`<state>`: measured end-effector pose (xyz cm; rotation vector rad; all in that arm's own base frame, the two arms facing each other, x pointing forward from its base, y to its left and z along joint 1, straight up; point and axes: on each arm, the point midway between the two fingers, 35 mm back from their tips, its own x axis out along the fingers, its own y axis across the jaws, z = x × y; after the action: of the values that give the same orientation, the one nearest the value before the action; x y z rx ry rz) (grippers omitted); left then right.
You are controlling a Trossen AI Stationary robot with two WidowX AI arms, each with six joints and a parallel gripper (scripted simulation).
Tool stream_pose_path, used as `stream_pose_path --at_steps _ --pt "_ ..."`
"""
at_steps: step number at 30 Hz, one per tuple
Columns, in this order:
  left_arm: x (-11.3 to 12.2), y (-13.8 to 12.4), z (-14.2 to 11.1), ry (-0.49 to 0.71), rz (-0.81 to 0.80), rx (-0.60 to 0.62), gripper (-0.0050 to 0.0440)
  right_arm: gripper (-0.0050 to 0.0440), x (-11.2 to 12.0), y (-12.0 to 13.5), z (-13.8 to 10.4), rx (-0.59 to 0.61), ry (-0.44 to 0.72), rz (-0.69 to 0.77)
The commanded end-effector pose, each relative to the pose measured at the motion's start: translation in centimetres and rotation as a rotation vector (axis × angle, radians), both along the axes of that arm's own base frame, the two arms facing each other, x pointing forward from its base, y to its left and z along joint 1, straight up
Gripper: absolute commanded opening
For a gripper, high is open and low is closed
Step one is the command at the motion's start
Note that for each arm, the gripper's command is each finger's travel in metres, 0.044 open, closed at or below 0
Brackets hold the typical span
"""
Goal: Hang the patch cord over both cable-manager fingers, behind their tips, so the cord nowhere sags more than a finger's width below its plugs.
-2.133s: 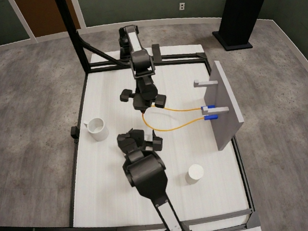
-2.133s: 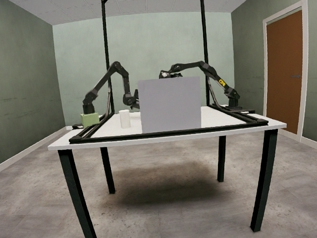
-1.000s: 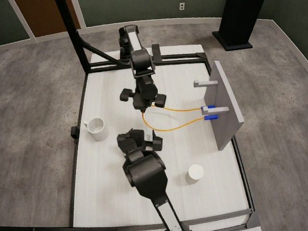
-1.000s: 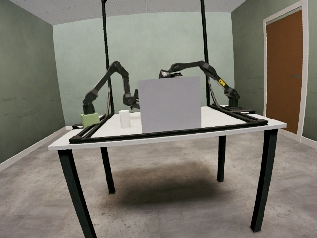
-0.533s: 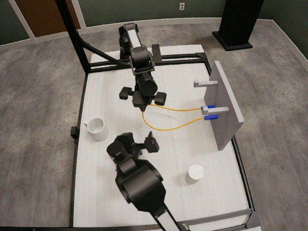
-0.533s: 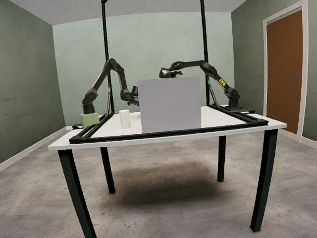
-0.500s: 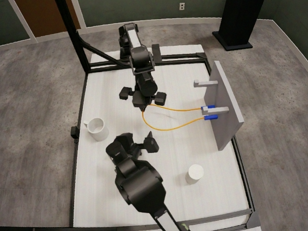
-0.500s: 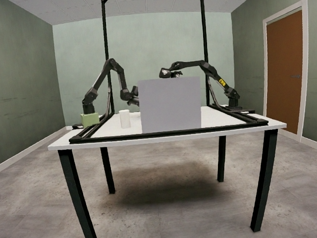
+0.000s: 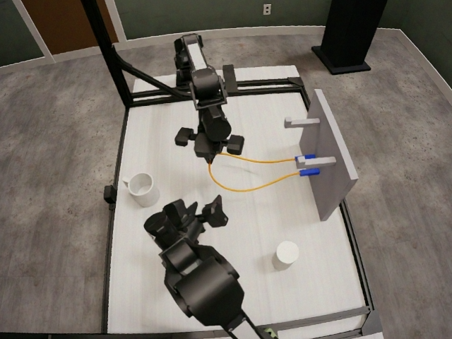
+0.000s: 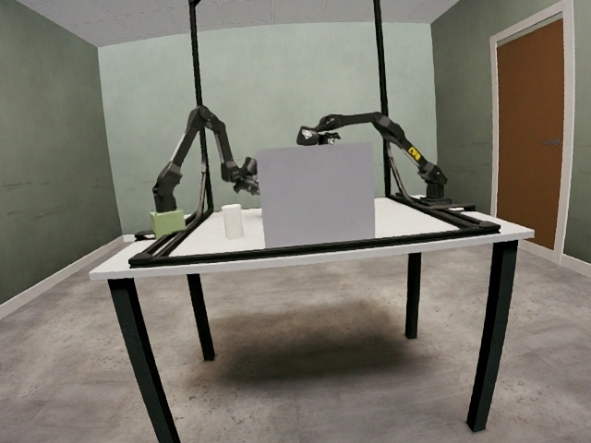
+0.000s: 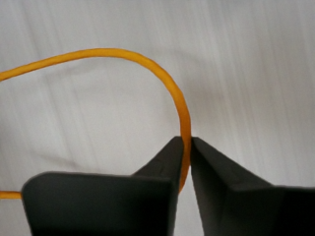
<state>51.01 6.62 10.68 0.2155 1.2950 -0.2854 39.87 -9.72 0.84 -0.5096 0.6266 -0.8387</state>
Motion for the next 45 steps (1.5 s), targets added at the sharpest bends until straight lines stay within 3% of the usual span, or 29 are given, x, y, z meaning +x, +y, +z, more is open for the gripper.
stream_pose_path --at_steps 1,6,18,37,45 --pt "0.1 0.1 1.4 -0.031 0.000 0.008 0.0020 0.0440 0.7 -0.4 0.2 -0.001 -0.006 0.000" --pt "0.1 0.1 1.4 -0.031 0.000 0.008 0.0020 0.0440 1.3 -1.1 0.1 0.001 -0.007 -0.001" --pt "0.1 0.1 1.4 -0.031 0.000 0.008 0.0020 0.0440 4.6 -6.6 -0.8 -0.001 -0.008 -0.001" --pt "0.1 0.1 1.4 -0.031 0.000 0.008 0.0020 0.0440 4.9 -7.4 -0.6 -0.003 -0.017 -0.003" --pt "0.1 0.1 1.4 -0.031 0.000 0.008 0.0020 0.0248 4.9 -7.4 -0.6 -0.003 -0.017 -0.003"
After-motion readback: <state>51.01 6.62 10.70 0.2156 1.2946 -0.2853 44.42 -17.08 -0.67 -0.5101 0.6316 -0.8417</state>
